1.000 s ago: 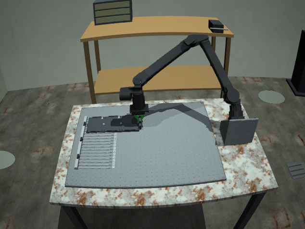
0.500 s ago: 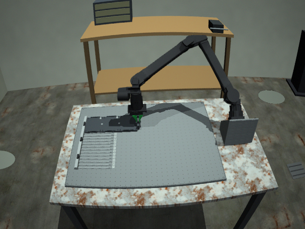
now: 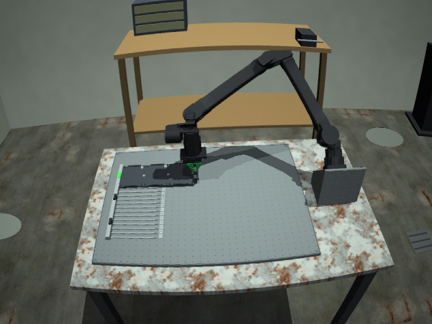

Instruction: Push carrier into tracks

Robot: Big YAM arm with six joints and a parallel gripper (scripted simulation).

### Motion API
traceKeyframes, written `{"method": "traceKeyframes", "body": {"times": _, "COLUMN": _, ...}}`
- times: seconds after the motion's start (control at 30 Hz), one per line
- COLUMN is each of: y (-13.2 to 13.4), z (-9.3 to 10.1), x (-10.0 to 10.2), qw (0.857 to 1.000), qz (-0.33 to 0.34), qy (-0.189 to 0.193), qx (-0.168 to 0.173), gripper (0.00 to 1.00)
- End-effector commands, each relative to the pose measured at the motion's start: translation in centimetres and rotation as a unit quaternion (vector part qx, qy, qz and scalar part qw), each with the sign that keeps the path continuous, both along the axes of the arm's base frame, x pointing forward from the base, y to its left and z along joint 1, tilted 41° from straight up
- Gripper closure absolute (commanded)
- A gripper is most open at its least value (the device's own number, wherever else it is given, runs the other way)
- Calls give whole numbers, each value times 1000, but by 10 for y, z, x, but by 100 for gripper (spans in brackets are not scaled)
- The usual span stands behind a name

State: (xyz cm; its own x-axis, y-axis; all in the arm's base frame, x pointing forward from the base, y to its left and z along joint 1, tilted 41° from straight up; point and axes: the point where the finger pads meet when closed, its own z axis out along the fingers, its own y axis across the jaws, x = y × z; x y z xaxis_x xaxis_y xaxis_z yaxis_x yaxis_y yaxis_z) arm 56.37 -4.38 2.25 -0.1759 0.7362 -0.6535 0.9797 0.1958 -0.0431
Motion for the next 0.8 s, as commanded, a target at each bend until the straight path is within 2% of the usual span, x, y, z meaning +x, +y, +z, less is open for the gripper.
{"method": "traceKeyframes", "body": {"times": 0.0, "y": 26, "z": 8, "x": 40, "qw": 999, "qz": 19, "qy": -38, "qx": 6, "gripper": 100}}
{"method": "traceKeyframes", "body": {"times": 0.4, "y": 29, "z": 8, "x": 50, "qw": 999, "qz": 22, "qy": -36, "qx": 6, "gripper": 100}}
{"method": "traceKeyframes", "body": {"times": 0.77, "y": 29, "z": 8, "x": 50, "qw": 999, "qz": 22, "qy": -36, "qx": 6, "gripper": 100}}
